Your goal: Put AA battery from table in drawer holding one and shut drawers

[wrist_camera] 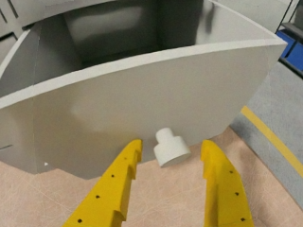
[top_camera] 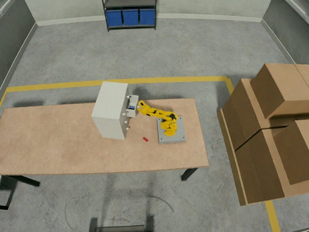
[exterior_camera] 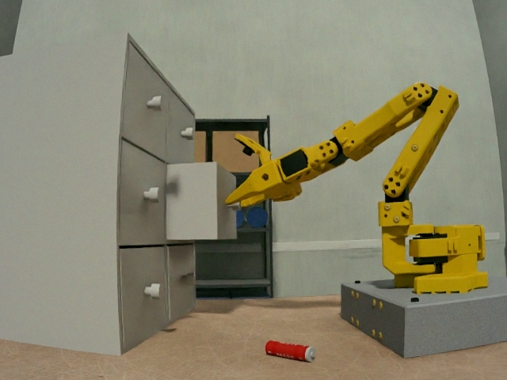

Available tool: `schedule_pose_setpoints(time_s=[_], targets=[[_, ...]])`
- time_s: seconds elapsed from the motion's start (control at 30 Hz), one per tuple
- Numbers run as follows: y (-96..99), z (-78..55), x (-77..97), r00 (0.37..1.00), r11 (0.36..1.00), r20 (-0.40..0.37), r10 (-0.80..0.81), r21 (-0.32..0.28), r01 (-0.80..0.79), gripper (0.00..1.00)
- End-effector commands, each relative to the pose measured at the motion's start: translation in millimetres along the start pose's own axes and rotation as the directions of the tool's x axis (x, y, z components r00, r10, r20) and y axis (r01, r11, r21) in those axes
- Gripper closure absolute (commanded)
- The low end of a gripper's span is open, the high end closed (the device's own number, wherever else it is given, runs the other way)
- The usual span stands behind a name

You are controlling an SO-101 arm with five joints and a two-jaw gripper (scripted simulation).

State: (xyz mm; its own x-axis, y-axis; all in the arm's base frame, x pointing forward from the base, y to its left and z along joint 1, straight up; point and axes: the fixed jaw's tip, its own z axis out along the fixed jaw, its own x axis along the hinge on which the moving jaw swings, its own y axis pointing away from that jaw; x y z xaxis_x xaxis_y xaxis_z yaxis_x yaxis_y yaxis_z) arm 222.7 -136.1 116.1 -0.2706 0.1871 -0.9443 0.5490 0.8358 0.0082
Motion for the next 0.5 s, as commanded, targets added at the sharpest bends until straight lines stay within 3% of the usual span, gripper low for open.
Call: schedule_pose_setpoints(time_s=[0.0, 0.47], targets=[[2.9, 0.4, 5.9, 1.0, 1.0, -0.018, 0.0, -0.011, 0.0, 0.79], [3.4, 0.6, 8.2, 1.0, 1.0, -0.018, -0.001, -0.013, 0.0, 0.79]])
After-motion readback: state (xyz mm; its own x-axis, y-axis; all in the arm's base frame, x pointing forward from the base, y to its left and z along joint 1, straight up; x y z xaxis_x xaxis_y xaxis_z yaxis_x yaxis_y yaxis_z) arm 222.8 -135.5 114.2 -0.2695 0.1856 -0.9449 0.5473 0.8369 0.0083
